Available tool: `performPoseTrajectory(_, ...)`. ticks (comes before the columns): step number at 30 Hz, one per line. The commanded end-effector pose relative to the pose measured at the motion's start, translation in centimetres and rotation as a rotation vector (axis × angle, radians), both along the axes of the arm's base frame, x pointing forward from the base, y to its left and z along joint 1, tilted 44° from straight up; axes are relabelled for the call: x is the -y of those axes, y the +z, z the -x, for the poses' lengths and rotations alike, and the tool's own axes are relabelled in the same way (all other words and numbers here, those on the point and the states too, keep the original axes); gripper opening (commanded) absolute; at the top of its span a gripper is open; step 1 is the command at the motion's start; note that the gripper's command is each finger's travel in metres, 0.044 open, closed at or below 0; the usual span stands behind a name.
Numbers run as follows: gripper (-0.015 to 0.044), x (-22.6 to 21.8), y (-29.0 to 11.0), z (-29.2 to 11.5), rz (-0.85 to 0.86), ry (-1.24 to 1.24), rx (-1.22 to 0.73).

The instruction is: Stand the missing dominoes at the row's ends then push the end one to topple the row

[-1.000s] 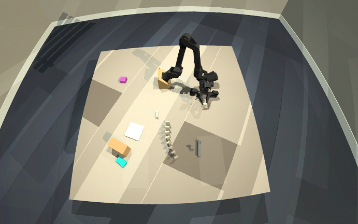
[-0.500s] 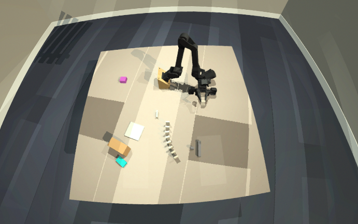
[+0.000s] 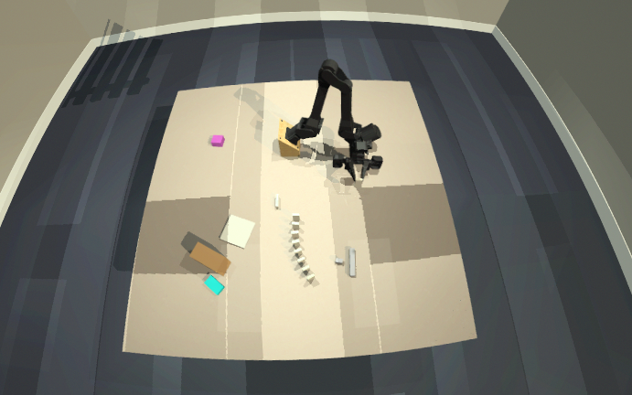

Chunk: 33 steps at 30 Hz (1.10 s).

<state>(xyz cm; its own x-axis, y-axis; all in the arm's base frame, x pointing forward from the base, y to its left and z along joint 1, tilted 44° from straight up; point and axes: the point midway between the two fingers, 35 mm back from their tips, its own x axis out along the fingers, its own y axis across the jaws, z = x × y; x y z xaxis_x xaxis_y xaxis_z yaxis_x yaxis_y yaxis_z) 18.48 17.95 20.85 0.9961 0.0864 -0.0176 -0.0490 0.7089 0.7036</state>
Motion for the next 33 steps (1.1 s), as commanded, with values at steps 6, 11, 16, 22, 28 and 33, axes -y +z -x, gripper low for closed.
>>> performPoseTrajectory(6,0.0107,-1.3,-1.1,0.0,-0.001,-0.004,-0.001)
performPoseTrajectory(11,0.0107,-2.0,-1.9,0.0,0.000,-0.003,-0.001)
performPoseTrajectory(16,0.0107,-2.7,-2.6,0.0,0.001,-0.002,-0.001)
performPoseTrajectory(22,0.0107,-3.5,-3.6,0.1,0.003,-0.001,-0.001)
performPoseTrajectory(28,0.0107,-4.1,-4.6,0.2,0.004,0.000,-0.001)
performPoseTrajectory(33,0.0107,-4.1,-4.6,0.2,0.004,0.000,-0.001)
